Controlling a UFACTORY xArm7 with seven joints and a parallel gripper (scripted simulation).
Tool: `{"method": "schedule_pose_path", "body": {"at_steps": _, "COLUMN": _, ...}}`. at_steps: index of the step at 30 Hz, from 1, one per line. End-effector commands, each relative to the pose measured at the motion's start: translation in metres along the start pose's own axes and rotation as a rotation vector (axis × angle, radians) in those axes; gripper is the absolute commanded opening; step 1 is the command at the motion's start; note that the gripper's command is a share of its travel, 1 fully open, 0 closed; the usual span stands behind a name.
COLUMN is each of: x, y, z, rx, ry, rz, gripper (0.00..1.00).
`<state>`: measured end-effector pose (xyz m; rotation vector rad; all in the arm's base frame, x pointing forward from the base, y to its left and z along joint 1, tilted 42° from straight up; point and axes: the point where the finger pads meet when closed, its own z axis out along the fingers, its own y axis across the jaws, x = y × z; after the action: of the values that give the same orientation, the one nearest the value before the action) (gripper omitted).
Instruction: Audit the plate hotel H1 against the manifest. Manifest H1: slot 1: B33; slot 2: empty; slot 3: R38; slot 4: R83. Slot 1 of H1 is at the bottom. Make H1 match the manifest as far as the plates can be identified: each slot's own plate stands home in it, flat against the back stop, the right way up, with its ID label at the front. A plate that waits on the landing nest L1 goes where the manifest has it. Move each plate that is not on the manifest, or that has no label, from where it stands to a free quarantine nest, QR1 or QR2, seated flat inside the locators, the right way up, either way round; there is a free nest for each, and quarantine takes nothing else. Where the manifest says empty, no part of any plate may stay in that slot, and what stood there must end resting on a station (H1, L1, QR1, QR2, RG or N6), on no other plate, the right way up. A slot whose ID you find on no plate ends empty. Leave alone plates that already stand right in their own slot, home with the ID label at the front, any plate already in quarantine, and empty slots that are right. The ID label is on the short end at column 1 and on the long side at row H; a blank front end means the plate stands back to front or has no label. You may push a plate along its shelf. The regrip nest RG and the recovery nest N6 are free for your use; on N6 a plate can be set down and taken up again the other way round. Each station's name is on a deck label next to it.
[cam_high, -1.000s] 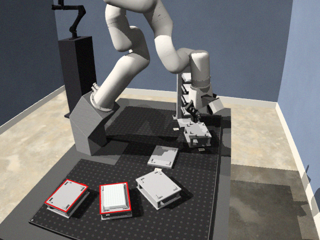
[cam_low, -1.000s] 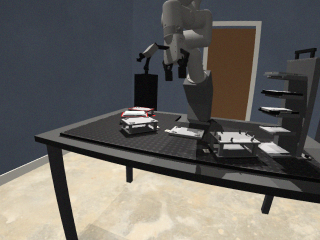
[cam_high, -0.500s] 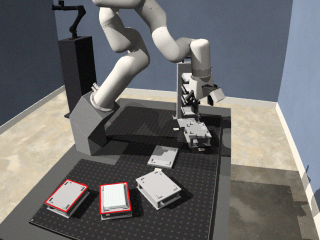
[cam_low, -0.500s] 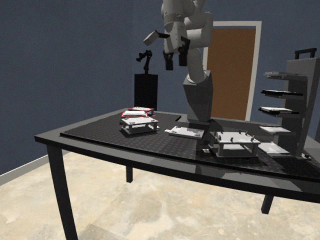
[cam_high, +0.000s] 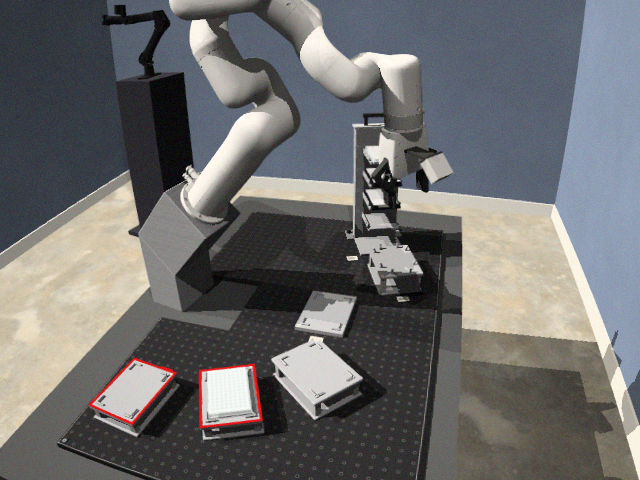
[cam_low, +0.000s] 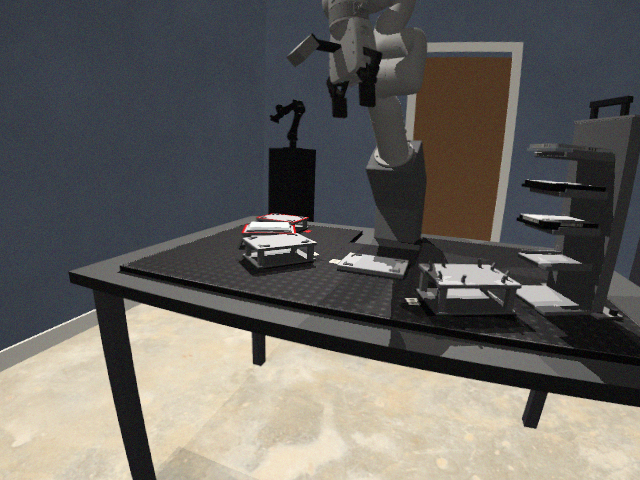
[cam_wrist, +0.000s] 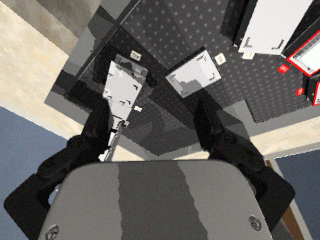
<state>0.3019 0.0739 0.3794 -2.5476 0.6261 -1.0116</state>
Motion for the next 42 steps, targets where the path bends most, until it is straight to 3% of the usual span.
{"method": "schedule_pose_path", "body": {"at_steps": 1, "x": 0.000, "y": -0.003, "z": -0.016, "rx": 0.002, "ry": 0.002, "rz": 0.000, "gripper": 1.00}}
{"method": "schedule_pose_path", "body": {"at_steps": 29, "x": -0.001, "y": -0.014, "z": -0.102, "rx": 0.002, "ry": 0.002, "rz": 0.000, "gripper": 1.00}}
{"method": "schedule_pose_path", "body": {"at_steps": 34, "x": -0.002, "y": -0.015, "z": -0.112, "rx": 0.002, "ry": 0.002, "rz": 0.000, "gripper": 1.00}}
{"method": "schedule_pose_path", "body": {"at_steps": 42, "x": -0.002, "y": -0.015, "z": -0.112, "rx": 0.002, "ry": 0.002, "rz": 0.000, "gripper": 1.00}}
